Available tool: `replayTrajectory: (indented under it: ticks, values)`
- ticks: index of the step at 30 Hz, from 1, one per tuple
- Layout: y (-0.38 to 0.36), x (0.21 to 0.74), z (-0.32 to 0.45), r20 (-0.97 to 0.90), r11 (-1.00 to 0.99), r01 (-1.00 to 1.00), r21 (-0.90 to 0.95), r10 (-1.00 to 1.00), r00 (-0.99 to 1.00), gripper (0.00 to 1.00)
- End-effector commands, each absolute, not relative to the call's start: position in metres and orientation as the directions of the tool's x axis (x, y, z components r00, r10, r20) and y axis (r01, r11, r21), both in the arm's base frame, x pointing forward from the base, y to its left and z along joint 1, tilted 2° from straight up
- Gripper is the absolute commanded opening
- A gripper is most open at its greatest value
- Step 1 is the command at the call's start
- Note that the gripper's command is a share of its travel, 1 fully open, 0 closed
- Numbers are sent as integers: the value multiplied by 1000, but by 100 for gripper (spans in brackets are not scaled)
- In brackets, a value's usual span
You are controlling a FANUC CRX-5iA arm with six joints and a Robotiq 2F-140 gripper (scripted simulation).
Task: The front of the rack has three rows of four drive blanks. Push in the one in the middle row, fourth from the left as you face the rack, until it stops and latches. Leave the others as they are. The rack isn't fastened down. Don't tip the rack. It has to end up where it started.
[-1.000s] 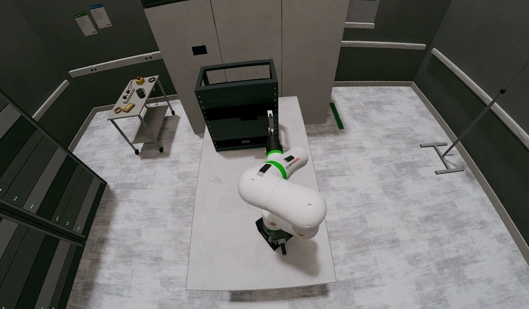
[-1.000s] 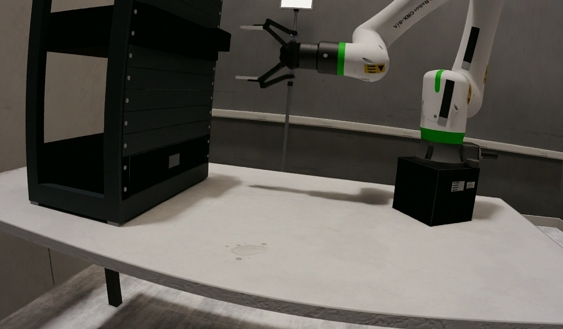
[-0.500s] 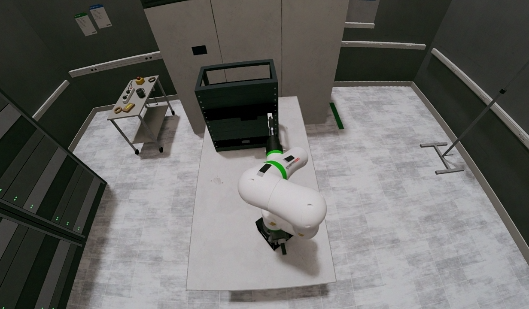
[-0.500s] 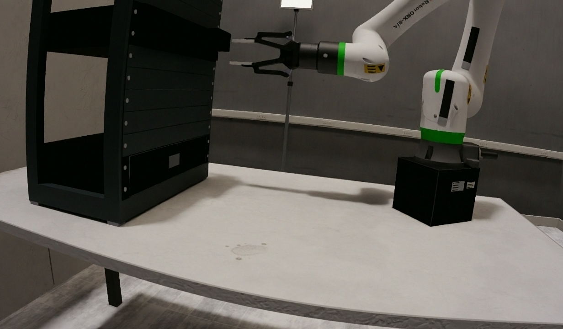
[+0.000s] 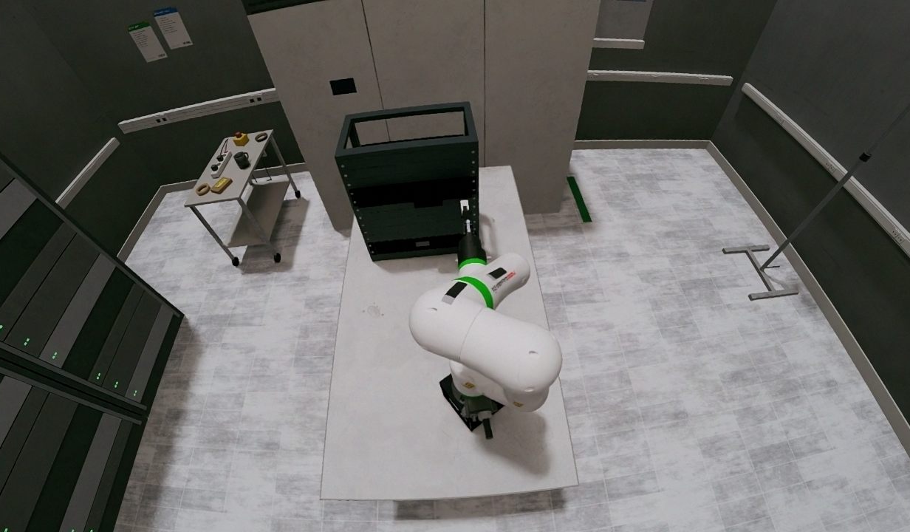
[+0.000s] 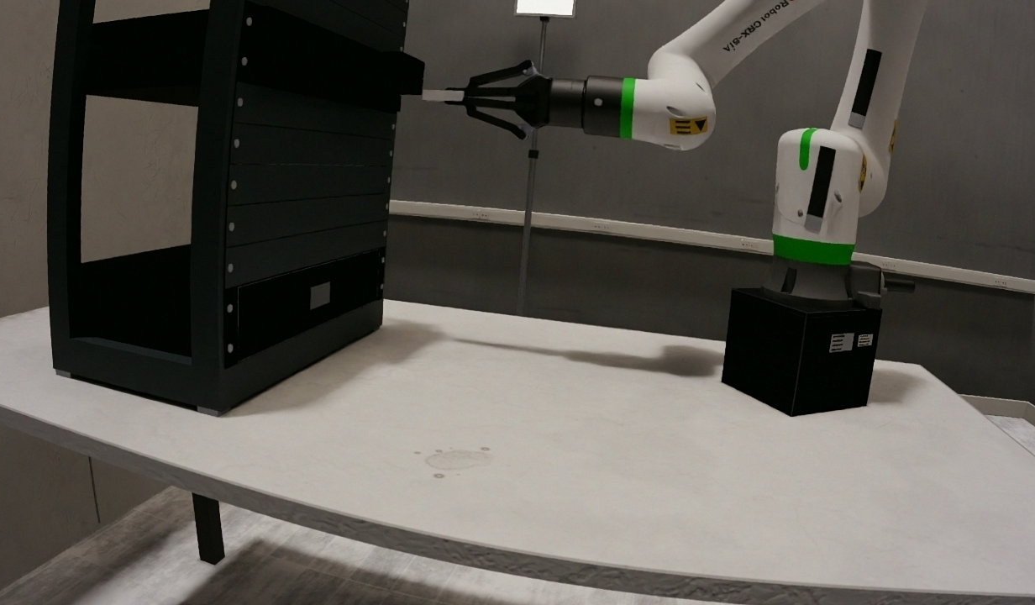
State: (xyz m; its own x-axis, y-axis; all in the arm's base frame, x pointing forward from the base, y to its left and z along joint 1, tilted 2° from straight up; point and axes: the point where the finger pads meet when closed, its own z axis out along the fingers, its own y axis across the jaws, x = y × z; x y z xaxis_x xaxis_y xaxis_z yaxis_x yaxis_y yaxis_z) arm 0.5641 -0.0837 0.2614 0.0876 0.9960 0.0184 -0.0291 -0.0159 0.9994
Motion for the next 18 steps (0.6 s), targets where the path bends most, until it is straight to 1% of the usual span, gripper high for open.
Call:
replayTrajectory:
  ticks: [1, 14, 18]
  values:
    - [-84, 564, 262, 18, -16, -30, 999, 996, 88, 10]
    - [-79, 559, 265, 18, -16, -30, 999, 996, 88, 10]
    - [-65, 543, 274, 18, -16, -30, 999, 996, 88, 10]
